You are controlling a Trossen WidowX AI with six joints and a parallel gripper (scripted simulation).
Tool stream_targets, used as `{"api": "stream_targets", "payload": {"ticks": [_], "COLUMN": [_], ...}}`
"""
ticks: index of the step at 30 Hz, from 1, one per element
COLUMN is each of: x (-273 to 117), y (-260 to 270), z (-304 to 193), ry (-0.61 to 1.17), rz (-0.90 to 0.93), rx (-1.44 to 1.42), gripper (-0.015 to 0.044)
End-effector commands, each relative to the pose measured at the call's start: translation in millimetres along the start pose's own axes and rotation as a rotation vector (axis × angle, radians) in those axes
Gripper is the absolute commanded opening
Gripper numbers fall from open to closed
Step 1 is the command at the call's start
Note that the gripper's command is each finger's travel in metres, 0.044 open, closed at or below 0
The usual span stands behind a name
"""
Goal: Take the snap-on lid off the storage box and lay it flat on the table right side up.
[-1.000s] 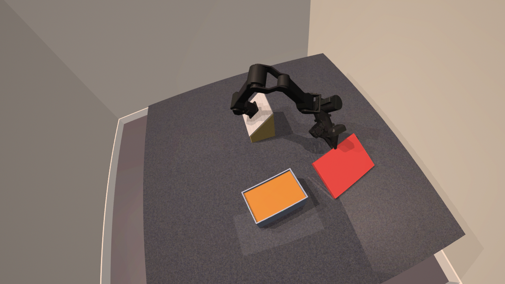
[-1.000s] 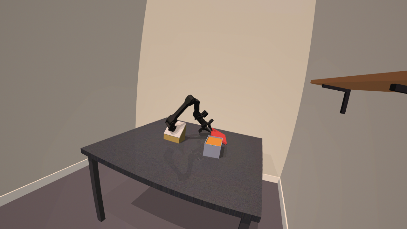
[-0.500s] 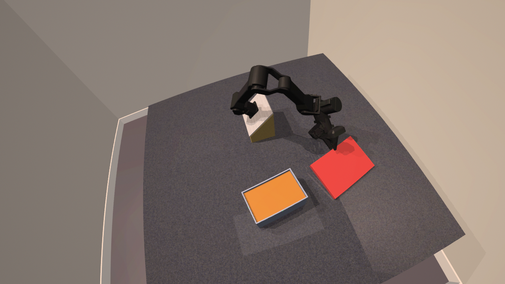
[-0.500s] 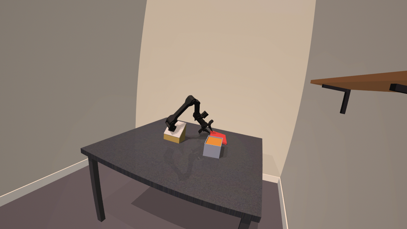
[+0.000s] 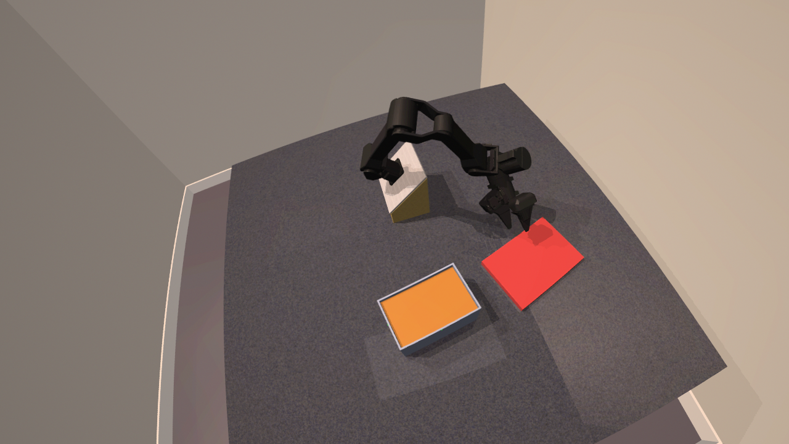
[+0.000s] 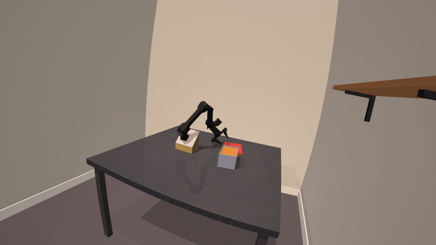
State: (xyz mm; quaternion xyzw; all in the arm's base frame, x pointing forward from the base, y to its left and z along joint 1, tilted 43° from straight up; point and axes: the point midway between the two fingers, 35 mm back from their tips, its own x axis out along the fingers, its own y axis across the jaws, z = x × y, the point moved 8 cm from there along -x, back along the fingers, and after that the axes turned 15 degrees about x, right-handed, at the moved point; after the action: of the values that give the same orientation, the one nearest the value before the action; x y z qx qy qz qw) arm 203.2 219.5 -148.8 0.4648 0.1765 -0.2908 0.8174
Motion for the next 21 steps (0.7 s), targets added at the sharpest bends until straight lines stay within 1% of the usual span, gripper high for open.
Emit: {"api": "stream_targets", "payload": {"ticks": [1,21], "x": [-6,-38], "y": [-5,-31], "z": [2,8], "ry": [-0.004,-0.002], "rz": [0.002,-0.002], "rx": [0.000,0.000], "gripper": [0.0440,0.0440]}}
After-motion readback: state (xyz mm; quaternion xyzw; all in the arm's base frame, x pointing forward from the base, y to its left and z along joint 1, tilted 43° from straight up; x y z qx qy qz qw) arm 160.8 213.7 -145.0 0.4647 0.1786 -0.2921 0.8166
